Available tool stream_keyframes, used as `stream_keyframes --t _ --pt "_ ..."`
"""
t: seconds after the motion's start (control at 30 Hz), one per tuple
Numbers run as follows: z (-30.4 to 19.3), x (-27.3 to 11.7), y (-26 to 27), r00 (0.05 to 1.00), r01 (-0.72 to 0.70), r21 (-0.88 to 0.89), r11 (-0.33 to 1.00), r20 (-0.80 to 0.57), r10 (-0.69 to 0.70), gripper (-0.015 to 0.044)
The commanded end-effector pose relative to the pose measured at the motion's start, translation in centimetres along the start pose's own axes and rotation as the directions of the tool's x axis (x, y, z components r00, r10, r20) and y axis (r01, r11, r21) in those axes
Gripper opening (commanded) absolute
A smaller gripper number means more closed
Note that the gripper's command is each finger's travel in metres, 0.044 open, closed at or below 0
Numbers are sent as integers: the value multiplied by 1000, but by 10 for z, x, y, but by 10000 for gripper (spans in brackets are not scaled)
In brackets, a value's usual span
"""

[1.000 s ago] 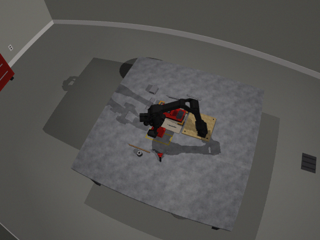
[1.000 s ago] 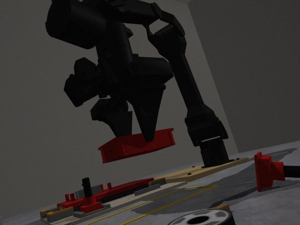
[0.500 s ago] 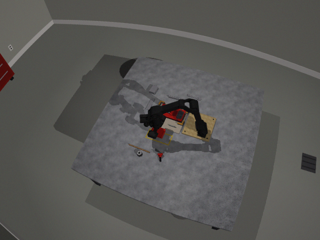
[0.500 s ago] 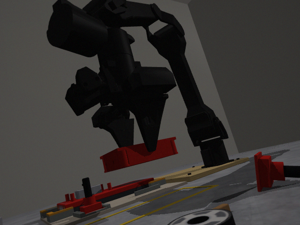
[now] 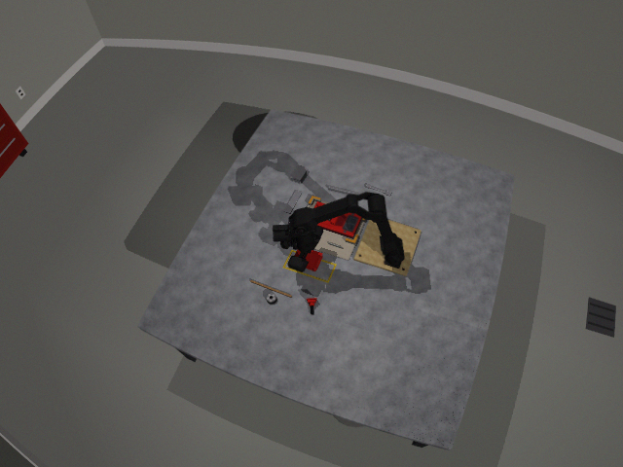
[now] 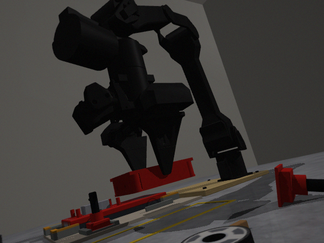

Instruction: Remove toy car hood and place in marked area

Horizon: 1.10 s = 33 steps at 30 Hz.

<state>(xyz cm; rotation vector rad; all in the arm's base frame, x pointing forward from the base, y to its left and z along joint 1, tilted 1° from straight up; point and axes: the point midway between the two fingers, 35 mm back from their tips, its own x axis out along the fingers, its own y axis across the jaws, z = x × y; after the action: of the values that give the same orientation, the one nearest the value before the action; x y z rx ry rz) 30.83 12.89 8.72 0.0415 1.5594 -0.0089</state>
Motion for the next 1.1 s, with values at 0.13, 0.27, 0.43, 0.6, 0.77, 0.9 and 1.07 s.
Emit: stream_keyframes --t 0.13,0.27,0.43,0.6,0.77,0.9,1.07 --pt "-1 8 0 1000 -3 4 1000 -1 3 0" --pt "-1 11 0 1000 -3 4 1000 -1 3 0" --pt "-1 16 0 1000 -3 4 1000 -1 3 0" --pt "-2 21 0 1000 -3 4 1000 -1 3 0" --pt "-2 25 -1 1000 -3 4 1000 -1 3 0" --pt "-3 27 -1 1000 -3 4 1000 -1 3 0" --pt "-3 29 -1 1000 -3 4 1000 -1 3 0"
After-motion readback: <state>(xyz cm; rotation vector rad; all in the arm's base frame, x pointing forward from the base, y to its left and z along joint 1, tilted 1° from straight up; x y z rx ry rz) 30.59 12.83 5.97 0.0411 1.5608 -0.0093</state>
